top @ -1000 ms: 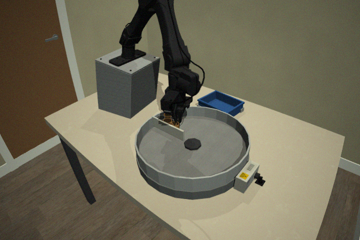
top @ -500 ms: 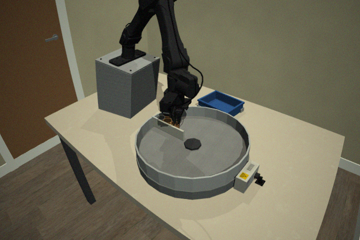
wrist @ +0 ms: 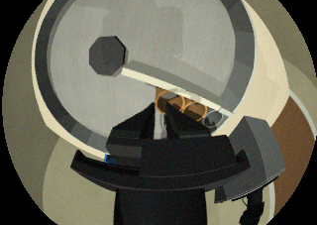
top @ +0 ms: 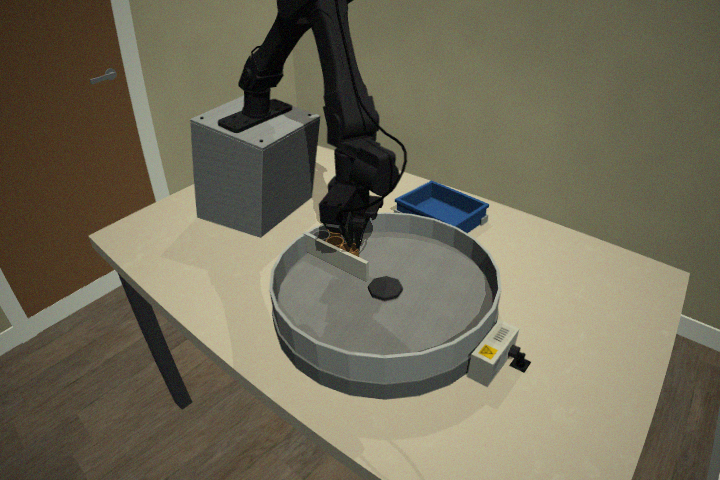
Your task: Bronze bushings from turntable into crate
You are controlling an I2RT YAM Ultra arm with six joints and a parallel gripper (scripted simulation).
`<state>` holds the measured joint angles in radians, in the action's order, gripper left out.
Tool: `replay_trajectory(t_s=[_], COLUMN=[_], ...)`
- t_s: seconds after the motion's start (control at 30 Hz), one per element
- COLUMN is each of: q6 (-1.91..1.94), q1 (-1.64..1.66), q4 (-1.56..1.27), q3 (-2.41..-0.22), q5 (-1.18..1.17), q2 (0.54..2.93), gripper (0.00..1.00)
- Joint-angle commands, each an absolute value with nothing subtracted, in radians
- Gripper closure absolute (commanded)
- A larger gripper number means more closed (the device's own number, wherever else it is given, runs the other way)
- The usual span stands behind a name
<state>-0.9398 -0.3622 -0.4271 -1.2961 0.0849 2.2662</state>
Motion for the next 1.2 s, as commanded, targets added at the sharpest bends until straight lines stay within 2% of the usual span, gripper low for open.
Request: replay_trajectory(t_s=[0.0, 1.17], q6=[-0.945, -0.947], q1=[-0.355, -0.350], q4=[-0.429, -0.435], q3=[-1.324, -1.336], q5=[0.075, 0.075], q2=[2.254, 2.253], gripper=[0.85, 0.85])
